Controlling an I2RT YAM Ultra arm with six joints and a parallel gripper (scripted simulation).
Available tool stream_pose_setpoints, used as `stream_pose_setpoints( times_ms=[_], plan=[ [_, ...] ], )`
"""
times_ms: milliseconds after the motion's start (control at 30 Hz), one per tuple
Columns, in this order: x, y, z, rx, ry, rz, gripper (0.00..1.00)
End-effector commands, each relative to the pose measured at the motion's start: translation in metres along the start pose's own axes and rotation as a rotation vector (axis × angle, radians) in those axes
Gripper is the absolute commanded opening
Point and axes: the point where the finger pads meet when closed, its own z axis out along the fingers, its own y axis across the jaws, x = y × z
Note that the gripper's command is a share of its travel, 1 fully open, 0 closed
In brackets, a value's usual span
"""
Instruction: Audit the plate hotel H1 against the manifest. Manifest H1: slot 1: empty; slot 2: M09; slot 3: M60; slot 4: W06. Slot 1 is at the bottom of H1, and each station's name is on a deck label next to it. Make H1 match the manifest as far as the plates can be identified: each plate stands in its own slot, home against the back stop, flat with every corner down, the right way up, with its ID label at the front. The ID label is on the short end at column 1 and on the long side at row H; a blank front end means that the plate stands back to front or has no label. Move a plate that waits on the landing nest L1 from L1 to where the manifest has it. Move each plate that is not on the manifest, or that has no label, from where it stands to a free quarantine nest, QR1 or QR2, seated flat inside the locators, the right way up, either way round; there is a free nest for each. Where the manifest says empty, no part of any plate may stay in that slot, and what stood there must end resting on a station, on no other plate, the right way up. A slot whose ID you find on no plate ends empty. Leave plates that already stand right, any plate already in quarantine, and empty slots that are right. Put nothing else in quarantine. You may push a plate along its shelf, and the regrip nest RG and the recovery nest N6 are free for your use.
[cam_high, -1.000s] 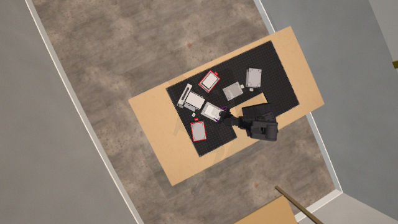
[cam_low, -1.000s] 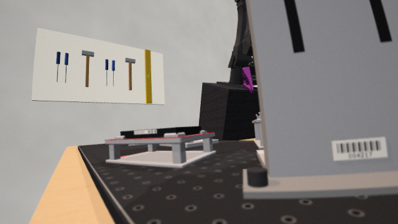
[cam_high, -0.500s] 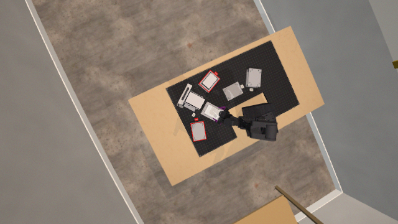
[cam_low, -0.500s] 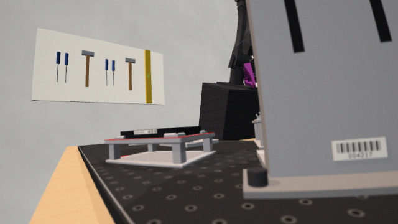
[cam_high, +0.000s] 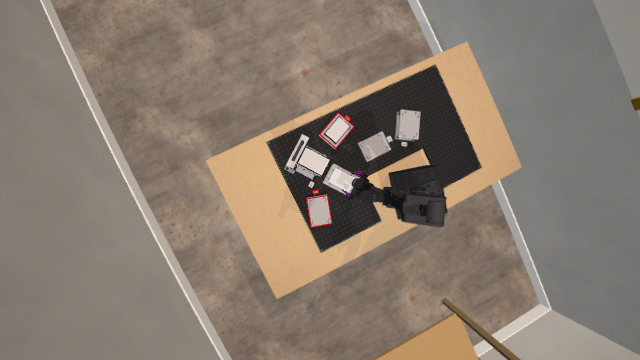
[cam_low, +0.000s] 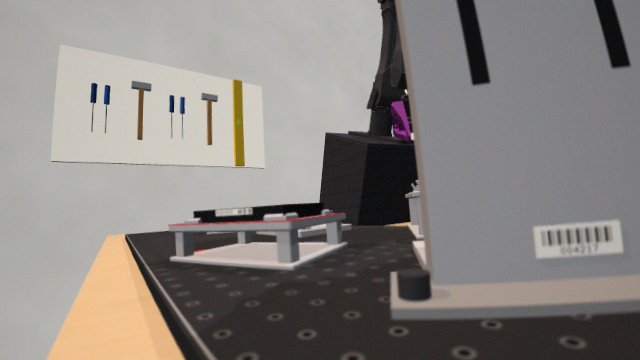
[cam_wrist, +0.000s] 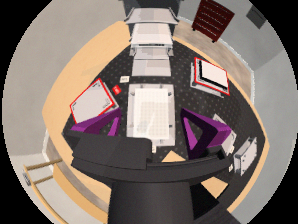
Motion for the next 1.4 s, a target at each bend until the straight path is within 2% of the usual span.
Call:
stream_pose_setpoints(
  times_ms=[0,433,767,1367],
  plan=[
    [-0.001,0.0,0.002,0.002,-0.011,0.003,1.0],
    [0.024,0.0,0.027,0.003,-0.01,0.003,1.0],
    [0.026,0.0,0.025,0.003,-0.01,0.003,1.0],
    [0.045,0.0,0.015,0.003,-0.009,0.003,1.0]
  ],
)
